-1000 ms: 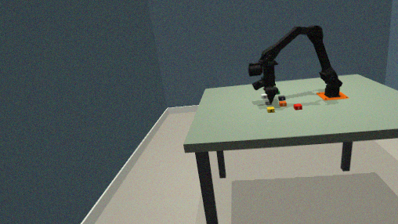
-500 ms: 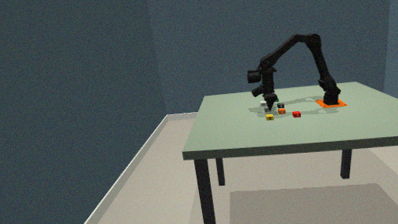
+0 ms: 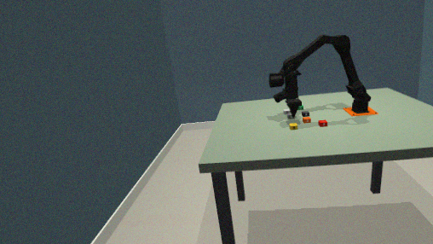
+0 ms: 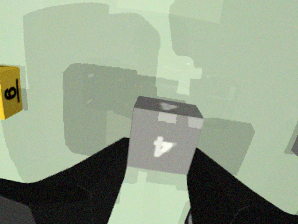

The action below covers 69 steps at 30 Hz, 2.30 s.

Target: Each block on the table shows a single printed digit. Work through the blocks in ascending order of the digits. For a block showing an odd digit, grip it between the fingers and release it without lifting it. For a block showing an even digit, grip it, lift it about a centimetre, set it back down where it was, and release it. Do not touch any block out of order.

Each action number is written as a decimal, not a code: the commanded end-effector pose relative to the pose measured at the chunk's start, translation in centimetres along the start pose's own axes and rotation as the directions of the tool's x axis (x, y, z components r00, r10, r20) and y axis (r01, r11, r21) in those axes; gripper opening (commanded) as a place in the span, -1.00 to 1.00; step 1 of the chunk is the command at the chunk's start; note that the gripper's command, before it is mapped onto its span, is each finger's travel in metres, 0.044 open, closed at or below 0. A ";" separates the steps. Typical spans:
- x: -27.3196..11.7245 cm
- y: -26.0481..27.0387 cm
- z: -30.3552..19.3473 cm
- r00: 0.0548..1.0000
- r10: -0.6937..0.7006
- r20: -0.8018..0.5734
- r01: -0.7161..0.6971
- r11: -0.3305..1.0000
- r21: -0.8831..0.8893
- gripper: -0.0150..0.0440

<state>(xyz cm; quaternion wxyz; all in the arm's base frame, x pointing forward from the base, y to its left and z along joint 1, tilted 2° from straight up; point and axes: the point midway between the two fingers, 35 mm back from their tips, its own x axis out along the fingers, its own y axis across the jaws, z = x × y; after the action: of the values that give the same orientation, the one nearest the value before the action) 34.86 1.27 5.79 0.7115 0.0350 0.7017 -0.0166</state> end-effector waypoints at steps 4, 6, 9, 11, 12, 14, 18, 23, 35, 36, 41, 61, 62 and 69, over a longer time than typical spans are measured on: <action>0.2 0.0 0.0 1.000 -0.002 0.002 0.002 1.000 -0.002 -0.08; 0.5 0.0 0.0 1.000 -0.002 0.002 0.002 1.000 -0.002 -0.08; 1.0 0.0 0.0 1.000 -0.002 0.002 0.002 1.000 -0.002 -0.08; 1.2 0.0 0.0 1.000 -0.002 0.002 0.002 1.000 -0.002 -0.08; 1.3 0.0 0.0 1.000 -0.002 0.002 0.002 1.000 -0.002 -0.08; 1.3 0.0 0.0 1.000 -0.002 0.002 0.002 1.000 -0.002 -0.08; 1.3 0.0 0.0 1.000 -0.002 0.002 0.002 1.000 -0.002 -0.08; 1.3 0.0 0.0 1.000 -0.002 0.002 0.002 1.000 -0.002 0.00; 1.3 0.0 0.0 1.000 -0.002 0.002 0.002 1.000 -0.002 0.86; 1.3 0.0 0.0 1.000 -0.002 0.002 0.002 1.000 -0.002 0.86; -2.3 0.0 0.0 1.000 -0.002 0.002 0.002 1.000 -0.002 0.86; -10.4 0.0 0.0 1.000 -0.002 0.002 0.002 1.000 -0.002 -0.08; -10.4 0.0 0.0 1.000 -0.002 0.002 0.002 1.000 -0.002 -0.08; -10.4 0.2 0.1 1.000 -0.002 0.002 0.002 1.000 -0.002 -0.08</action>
<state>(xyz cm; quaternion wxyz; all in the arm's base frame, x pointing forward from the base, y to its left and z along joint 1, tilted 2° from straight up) 34.70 1.04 15.99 0.7117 0.0355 0.7014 -0.0169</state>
